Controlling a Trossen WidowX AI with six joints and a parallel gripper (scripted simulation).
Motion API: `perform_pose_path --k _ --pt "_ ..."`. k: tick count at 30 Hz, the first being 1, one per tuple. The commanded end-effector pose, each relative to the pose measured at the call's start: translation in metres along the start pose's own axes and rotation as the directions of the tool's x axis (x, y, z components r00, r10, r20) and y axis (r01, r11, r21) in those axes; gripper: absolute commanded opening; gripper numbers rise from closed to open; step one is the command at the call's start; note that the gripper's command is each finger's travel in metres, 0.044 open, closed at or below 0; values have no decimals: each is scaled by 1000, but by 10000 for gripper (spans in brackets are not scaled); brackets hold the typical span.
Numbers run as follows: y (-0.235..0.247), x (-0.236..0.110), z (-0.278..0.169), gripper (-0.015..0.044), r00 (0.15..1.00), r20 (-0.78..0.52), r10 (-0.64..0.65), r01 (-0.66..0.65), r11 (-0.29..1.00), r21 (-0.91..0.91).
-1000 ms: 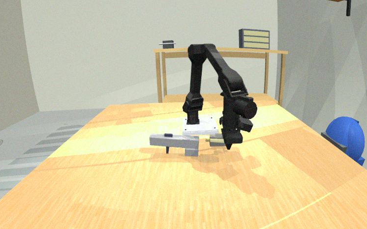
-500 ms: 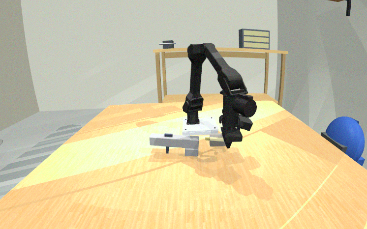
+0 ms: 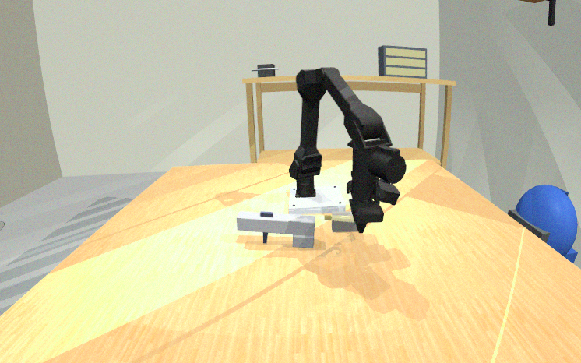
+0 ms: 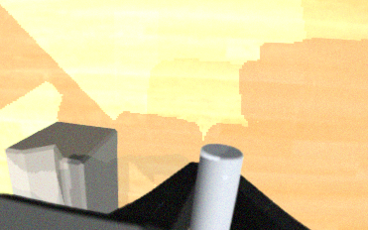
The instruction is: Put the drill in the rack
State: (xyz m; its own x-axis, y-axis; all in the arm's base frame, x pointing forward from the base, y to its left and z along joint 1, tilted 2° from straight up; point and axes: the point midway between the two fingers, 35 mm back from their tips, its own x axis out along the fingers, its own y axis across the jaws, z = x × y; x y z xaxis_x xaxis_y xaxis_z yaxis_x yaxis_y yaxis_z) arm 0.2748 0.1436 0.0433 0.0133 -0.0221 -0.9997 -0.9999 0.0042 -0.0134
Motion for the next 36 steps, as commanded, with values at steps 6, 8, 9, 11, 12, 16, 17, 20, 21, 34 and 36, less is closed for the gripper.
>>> perform_pose_path --k 6,8,9,11,12,16,17,20,21,34,36 --pt "0 -5 0 0 1000 5 -2 2 1000 -3" --pt "0 -6 0 0 1000 5 -2 2 1000 -3" --pt "0 -6 0 0 1000 5 -2 2 1000 -3" --pt "0 -7 0 0 1000 5 -2 2 1000 -3" --pt "0 -7 0 0 1000 5 -2 2 1000 -3" --pt "0 -9 0 0 1000 5 -2 2 1000 -3" --pt "0 -9 0 0 1000 5 -2 2 1000 -3" --pt "0 -10 0 0 1000 5 -2 2 1000 -3" --pt "0 -11 0 0 1000 5 -2 2 1000 -3" --pt "0 -15 0 0 1000 5 -2 2 1000 -3" --pt "0 -16 0 0 1000 5 -2 2 1000 -3"
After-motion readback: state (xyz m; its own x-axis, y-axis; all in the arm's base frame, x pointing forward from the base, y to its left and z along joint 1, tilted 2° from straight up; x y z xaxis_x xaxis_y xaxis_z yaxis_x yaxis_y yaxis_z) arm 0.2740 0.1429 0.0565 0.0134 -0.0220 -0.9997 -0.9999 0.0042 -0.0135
